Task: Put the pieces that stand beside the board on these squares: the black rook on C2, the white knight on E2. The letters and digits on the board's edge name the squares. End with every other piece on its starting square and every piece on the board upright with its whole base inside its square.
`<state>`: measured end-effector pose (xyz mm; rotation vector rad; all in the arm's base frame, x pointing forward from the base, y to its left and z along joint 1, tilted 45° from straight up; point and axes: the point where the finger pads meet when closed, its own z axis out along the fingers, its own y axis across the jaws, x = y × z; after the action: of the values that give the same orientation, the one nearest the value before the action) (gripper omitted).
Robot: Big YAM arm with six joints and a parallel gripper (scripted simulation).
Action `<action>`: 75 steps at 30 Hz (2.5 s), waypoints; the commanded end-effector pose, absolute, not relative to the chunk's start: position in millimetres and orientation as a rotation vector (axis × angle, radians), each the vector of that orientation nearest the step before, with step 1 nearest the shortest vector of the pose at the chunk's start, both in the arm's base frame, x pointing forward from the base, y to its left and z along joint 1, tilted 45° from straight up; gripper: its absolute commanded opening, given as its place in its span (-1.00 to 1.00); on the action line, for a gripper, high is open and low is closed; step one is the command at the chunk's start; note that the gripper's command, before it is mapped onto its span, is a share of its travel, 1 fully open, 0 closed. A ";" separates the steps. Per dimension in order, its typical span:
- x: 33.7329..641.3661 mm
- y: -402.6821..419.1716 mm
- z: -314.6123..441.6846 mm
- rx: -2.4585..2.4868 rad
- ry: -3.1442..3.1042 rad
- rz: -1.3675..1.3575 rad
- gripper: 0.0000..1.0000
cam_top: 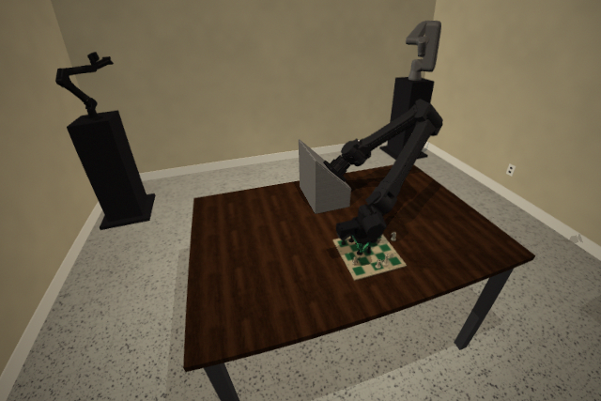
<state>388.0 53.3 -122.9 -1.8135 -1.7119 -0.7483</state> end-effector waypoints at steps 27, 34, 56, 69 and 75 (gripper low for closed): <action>383.6 52.4 -125.1 -1.831 -1.681 -0.737 -1.00; 383.6 52.4 -125.2 -1.831 -1.681 -0.737 -1.00; 381.9 51.3 -127.5 -1.818 -1.693 -0.738 -1.00; 381.9 51.3 -127.5 -1.818 -1.693 -0.738 -1.00; 381.9 51.2 -127.5 -1.818 -1.693 -0.739 -1.00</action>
<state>388.5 53.3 -122.9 -1.8192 -1.7057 -0.7473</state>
